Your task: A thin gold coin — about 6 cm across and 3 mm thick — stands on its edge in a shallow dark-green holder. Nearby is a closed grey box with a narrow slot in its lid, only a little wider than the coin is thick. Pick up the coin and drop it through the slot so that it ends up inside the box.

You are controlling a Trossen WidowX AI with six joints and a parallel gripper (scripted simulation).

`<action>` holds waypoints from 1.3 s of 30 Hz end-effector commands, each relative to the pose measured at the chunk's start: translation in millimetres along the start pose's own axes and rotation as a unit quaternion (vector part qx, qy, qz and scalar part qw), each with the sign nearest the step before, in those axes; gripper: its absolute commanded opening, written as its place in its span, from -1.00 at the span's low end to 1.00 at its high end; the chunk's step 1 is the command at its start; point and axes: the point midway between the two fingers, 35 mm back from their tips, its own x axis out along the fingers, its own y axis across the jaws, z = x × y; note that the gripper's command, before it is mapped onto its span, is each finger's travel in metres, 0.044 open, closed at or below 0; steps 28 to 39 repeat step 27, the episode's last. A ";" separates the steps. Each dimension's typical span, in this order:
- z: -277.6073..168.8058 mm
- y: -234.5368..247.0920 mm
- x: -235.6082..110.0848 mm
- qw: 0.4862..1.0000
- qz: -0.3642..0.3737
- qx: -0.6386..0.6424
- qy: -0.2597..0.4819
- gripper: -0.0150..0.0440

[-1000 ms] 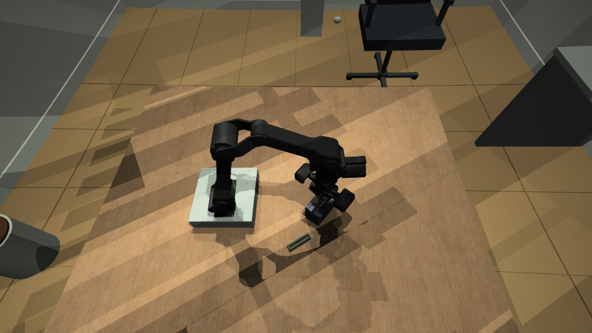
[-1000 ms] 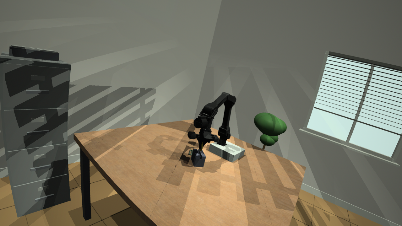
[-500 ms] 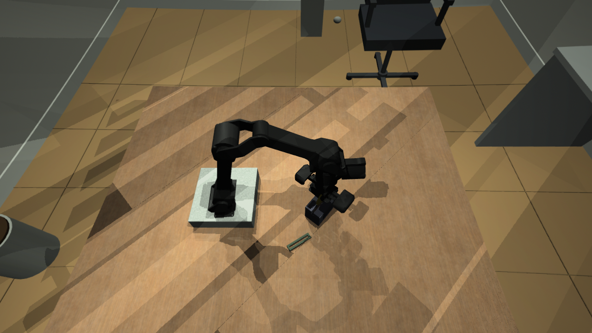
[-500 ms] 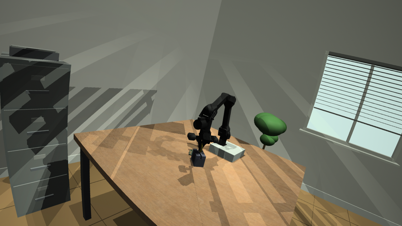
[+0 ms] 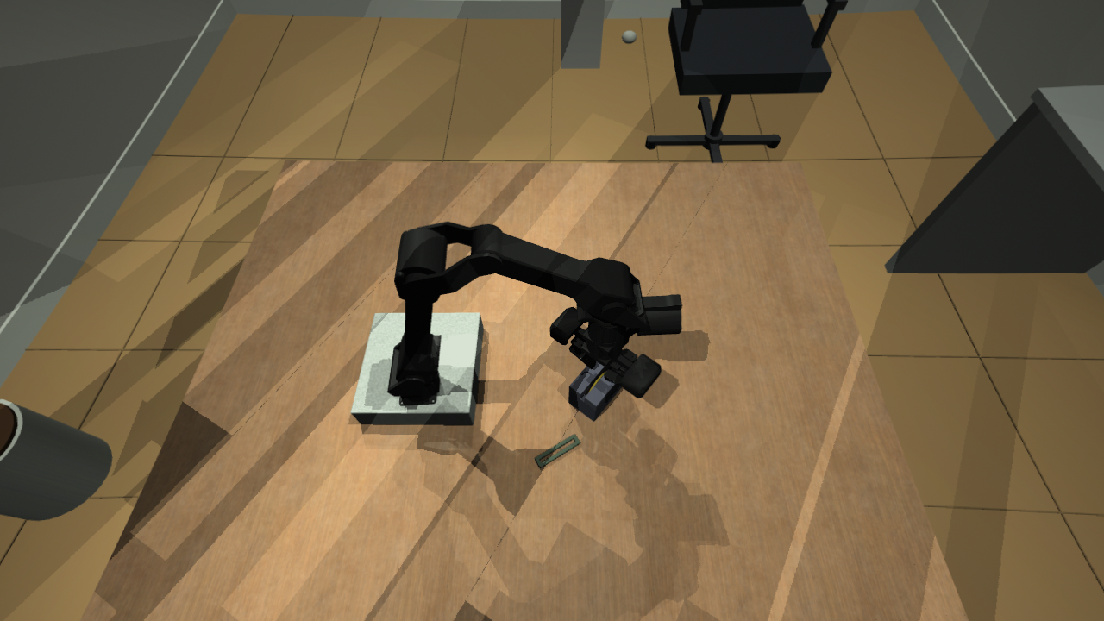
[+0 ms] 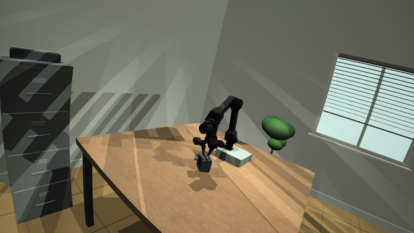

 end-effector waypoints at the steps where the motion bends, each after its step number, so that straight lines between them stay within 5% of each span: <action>1: 0.0 0.1 -0.3 1.000 0.000 0.000 0.000 0.05; 3: 0.0 0.1 -0.3 1.000 0.000 0.000 0.000 0.05; 14: -0.6 0.7 -40.3 1.000 0.001 0.000 0.000 1.00; 17: -2.4 2.9 -62.7 1.000 0.001 0.000 0.001 1.00; 39: -2.4 2.9 -62.7 1.000 0.001 0.000 0.001 1.00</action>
